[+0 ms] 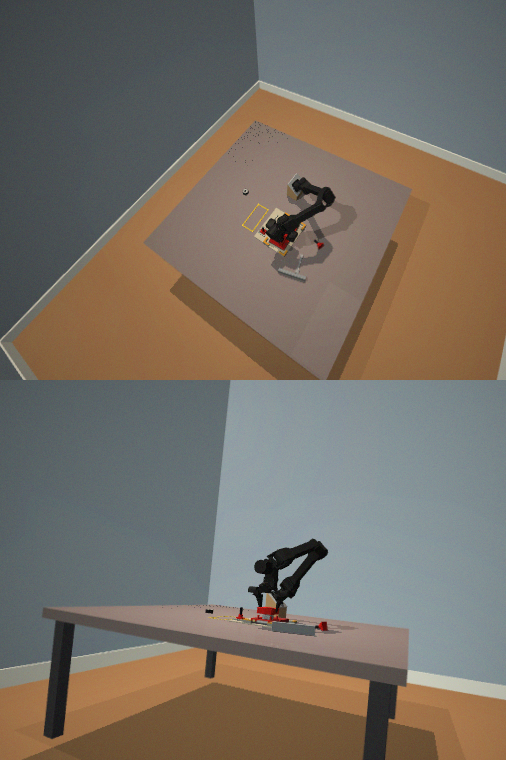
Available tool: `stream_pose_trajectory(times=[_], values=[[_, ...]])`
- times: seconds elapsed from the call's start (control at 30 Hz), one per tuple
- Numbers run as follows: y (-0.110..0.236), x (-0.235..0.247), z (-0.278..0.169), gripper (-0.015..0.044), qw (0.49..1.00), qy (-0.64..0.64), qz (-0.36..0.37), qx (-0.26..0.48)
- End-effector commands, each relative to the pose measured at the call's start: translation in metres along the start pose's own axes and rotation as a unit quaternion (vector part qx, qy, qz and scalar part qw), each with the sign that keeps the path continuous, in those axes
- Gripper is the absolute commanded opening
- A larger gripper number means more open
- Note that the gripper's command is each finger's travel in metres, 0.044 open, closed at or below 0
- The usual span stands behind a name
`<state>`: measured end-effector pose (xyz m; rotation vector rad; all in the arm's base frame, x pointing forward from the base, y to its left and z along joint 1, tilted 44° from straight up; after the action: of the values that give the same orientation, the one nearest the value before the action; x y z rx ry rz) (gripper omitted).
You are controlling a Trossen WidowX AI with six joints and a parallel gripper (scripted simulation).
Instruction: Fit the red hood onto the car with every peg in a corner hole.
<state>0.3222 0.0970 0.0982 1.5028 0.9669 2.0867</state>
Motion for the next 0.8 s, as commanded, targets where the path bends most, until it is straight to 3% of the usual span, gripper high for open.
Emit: stream_pose_trajectory(times=[0.0, 0.77], values=[[-0.001, 0.0001, 0.0004, 0.0, 1.0, -0.001, 0.001, -0.001], [-0.0104, 0.0005, 0.001, 0.0, 1.0, -0.001, 0.001, -0.001]])
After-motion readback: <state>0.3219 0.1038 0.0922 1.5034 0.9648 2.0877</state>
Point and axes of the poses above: the point midway between the two fingers, 35 mm back from their tips, its own y axis back along the fingers, its own x axis across the jaws, z = x × y, the point moved 4 cm from there along y, back along the fingers, and after that the axes turned 10 degrees about y, right-handed, at the moved point
